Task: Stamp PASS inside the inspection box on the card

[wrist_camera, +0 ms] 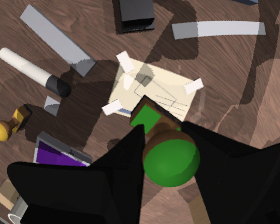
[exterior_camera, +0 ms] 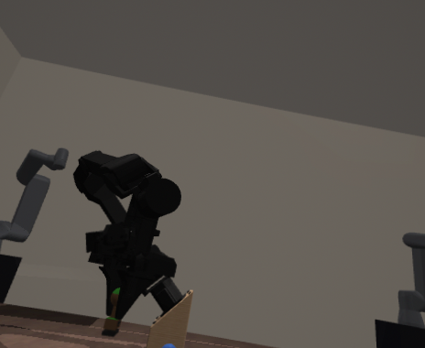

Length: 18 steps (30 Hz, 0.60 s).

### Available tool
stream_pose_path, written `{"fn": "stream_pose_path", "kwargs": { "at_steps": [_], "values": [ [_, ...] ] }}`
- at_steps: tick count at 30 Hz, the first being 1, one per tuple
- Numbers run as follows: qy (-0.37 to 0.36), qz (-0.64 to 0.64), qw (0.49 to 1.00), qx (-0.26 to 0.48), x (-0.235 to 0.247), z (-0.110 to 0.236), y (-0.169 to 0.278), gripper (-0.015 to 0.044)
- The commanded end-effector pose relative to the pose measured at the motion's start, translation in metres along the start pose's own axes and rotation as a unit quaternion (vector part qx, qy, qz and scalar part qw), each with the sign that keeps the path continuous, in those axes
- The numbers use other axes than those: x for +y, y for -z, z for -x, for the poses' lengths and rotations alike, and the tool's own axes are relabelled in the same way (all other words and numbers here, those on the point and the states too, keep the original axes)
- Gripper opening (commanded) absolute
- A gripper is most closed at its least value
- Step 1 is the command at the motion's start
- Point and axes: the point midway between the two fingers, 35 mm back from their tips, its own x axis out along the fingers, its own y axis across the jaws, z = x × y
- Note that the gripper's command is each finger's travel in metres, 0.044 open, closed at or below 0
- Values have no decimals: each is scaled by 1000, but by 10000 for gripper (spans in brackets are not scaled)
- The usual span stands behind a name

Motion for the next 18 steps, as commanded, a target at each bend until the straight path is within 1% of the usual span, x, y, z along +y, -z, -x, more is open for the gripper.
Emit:
{"fn": "stream_pose_path", "kwargs": {
  "at_steps": [1,18],
  "values": [
    [4,-12,1000,-1,-7,-2,1,0],
    [3,-12,1000,0,-5,-11,1,0]
  ]
}}
